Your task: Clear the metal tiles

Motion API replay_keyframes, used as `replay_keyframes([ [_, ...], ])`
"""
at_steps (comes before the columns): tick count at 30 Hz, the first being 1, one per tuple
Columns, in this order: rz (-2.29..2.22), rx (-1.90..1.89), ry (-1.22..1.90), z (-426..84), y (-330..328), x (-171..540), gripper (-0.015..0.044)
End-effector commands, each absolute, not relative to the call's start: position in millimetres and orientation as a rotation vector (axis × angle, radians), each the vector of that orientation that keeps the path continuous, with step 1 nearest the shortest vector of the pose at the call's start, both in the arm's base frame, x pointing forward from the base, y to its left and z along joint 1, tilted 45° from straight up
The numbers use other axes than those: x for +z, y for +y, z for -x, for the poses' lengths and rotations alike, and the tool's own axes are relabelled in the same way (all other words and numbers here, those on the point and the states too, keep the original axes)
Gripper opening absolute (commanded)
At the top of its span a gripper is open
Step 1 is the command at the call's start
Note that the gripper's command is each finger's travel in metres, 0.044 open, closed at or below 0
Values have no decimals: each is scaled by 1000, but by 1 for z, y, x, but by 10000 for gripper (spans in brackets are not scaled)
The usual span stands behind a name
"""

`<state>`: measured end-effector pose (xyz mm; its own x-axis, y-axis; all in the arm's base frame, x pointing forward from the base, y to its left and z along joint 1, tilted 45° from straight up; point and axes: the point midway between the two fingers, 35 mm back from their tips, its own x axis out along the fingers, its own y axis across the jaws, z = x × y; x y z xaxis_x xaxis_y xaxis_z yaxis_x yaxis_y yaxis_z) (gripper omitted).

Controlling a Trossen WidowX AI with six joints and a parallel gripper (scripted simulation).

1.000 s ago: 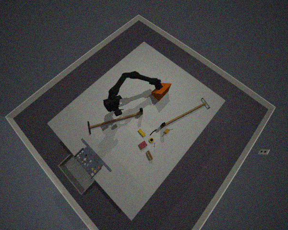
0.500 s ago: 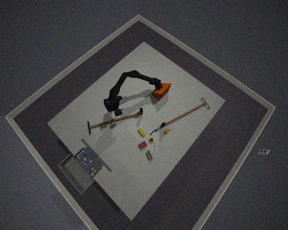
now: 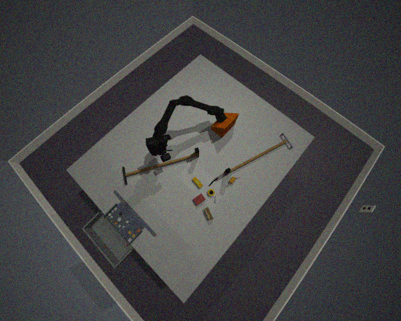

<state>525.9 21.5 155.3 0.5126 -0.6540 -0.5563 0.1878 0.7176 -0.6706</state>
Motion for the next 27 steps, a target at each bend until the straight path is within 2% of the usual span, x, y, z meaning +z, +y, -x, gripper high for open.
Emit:
replay_keyframes([
  [1, 587, -534, 900, -528, 16, 149, 0],
  [27, 591, -534, 895, -534, -29, 105, 0],
])
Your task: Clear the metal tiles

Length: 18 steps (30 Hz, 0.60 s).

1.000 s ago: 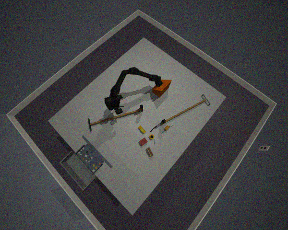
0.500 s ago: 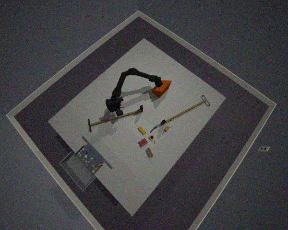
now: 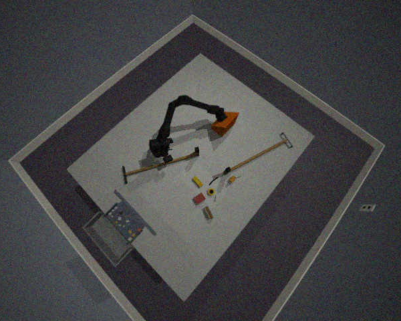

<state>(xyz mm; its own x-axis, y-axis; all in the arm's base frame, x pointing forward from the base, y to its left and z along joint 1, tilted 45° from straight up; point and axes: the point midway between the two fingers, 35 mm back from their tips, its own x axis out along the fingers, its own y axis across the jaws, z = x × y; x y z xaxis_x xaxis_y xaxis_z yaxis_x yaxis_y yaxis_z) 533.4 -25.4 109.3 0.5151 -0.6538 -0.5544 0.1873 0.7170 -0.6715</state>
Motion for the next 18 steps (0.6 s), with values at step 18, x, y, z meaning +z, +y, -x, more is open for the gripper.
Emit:
replay_keyframes([
  [18, 596, -535, 890, -534, -49, 84, 0],
])
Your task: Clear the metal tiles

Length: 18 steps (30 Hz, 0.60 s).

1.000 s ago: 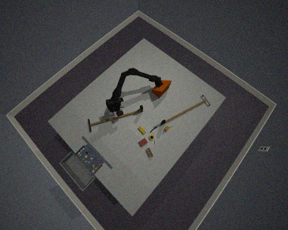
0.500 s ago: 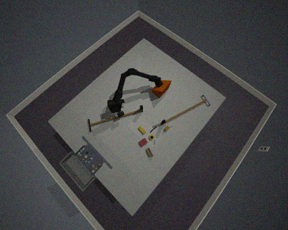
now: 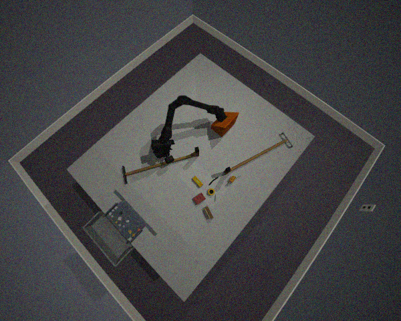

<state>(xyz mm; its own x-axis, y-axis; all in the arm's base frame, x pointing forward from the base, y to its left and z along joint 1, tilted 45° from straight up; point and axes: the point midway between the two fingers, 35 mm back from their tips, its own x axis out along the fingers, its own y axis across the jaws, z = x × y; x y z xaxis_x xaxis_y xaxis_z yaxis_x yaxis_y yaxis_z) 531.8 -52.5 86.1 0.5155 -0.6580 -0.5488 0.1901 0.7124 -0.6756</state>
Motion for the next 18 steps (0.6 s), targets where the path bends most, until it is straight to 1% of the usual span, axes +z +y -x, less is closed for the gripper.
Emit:
replay_keyframes([
  [1, 596, -534, 891, -534, -48, 84, 0],
  [18, 594, -534, 891, -543, -38, 75, 0],
])
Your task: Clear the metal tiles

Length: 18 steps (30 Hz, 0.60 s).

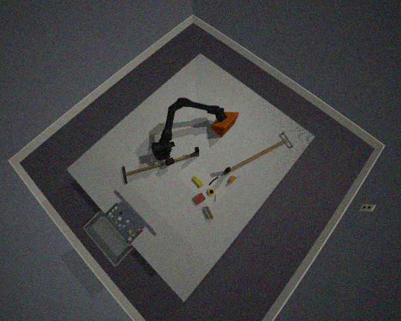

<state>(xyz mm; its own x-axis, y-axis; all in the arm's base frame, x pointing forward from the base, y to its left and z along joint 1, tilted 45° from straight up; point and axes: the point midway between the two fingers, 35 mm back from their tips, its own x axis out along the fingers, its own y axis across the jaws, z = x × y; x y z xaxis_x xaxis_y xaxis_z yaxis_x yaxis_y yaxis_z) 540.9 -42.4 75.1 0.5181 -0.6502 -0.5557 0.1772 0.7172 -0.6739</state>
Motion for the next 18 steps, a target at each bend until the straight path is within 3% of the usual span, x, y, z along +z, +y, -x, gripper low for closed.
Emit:
replay_keyframes([
  [1, 594, -534, 891, -544, -37, 74, 0],
  [18, 593, -533, 892, -552, -26, 65, 0],
])
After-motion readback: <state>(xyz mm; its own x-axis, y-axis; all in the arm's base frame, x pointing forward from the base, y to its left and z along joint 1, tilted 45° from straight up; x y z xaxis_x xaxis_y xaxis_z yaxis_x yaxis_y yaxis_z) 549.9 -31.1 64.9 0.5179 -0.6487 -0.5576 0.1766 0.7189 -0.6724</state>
